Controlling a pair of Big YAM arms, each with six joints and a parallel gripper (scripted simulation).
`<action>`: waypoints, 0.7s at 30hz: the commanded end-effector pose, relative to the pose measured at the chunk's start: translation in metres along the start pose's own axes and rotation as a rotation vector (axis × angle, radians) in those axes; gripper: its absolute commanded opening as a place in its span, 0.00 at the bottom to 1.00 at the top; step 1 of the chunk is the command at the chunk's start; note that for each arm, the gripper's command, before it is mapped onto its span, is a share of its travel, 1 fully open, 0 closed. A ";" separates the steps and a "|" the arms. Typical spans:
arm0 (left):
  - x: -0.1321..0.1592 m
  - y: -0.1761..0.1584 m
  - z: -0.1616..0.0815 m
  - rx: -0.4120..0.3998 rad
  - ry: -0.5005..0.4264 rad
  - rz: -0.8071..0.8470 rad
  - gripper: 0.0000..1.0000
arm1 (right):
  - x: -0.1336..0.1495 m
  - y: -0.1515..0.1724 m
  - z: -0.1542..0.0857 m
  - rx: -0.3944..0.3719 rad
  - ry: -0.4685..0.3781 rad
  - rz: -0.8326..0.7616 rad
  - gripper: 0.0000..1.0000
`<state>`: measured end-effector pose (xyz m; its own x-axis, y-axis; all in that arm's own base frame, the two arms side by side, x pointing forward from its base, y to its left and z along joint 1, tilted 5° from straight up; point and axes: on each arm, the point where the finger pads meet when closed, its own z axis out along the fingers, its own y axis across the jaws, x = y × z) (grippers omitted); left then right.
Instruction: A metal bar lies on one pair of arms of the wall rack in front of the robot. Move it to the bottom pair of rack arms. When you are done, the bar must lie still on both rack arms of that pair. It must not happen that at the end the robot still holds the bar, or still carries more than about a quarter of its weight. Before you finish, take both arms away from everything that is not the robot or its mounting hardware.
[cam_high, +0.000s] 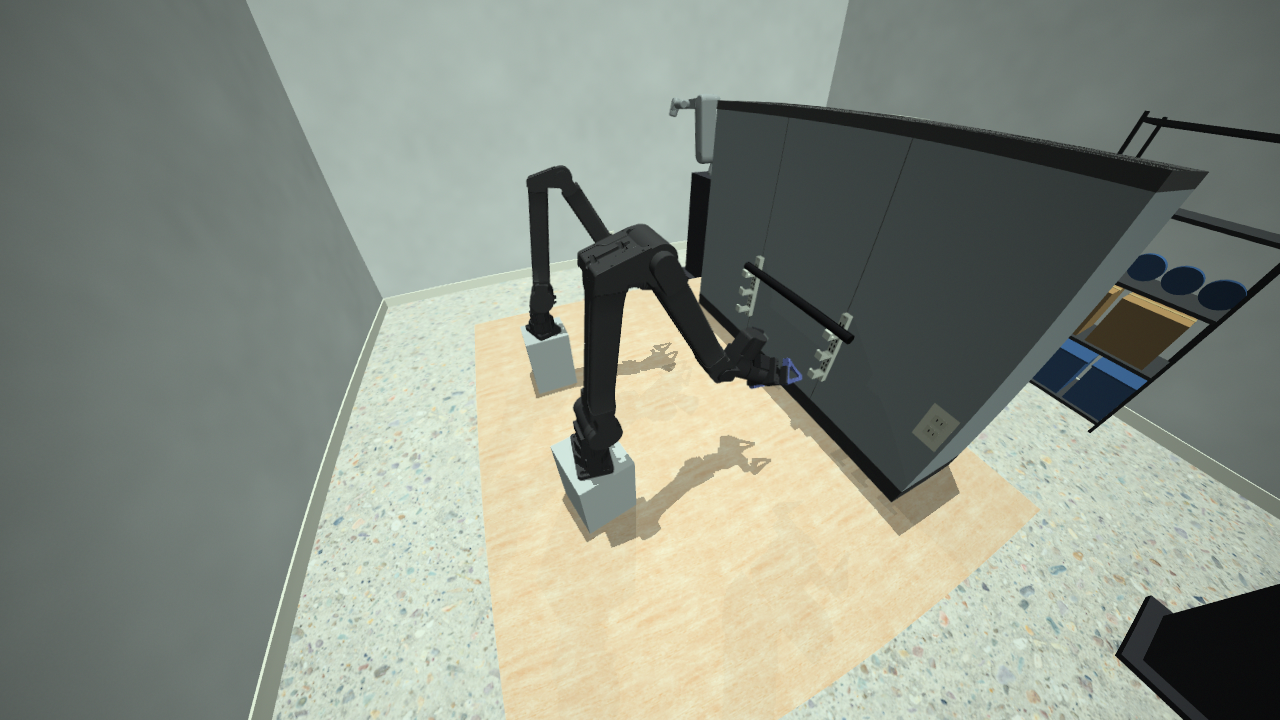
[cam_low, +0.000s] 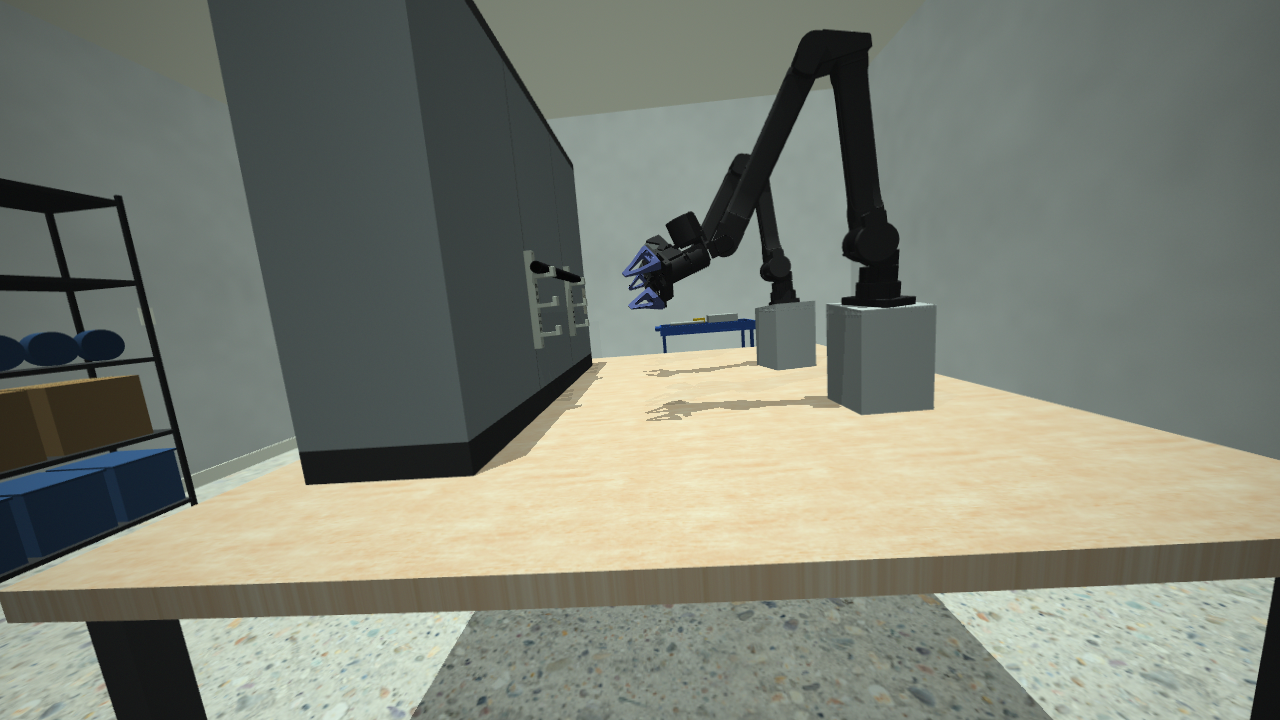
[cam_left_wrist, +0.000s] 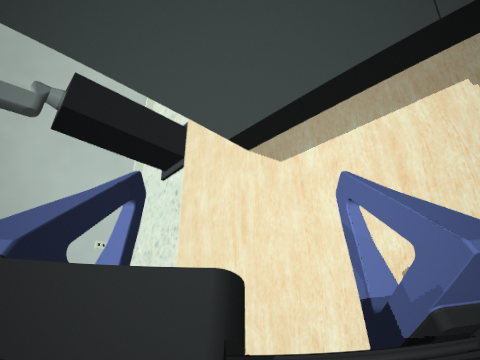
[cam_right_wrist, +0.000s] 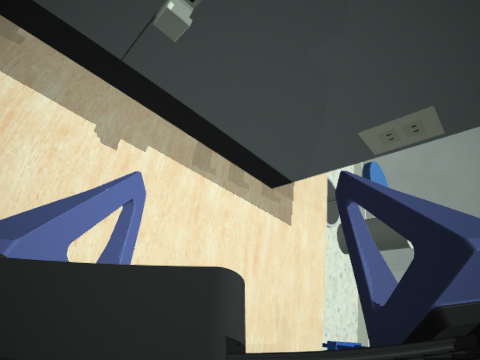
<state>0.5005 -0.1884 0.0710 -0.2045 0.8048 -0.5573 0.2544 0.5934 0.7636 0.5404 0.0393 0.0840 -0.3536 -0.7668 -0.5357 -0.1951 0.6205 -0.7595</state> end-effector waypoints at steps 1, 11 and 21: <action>-0.042 0.005 0.011 -0.045 -0.076 0.047 1.00 | -0.037 -0.013 0.011 0.057 -0.075 -0.059 1.00; -0.076 -0.010 0.015 -0.076 -0.147 0.178 1.00 | -0.058 -0.013 0.018 0.104 -0.128 -0.180 1.00; -0.111 -0.025 0.020 -0.106 -0.215 0.304 1.00 | -0.079 -0.013 0.026 0.150 -0.180 -0.298 1.00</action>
<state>0.5220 -0.2640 0.0834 0.0069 0.9293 -0.3692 0.2252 0.3583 0.9061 0.5737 0.0690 0.1017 -0.1964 -0.9116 -0.3610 -0.1781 0.3953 -0.9011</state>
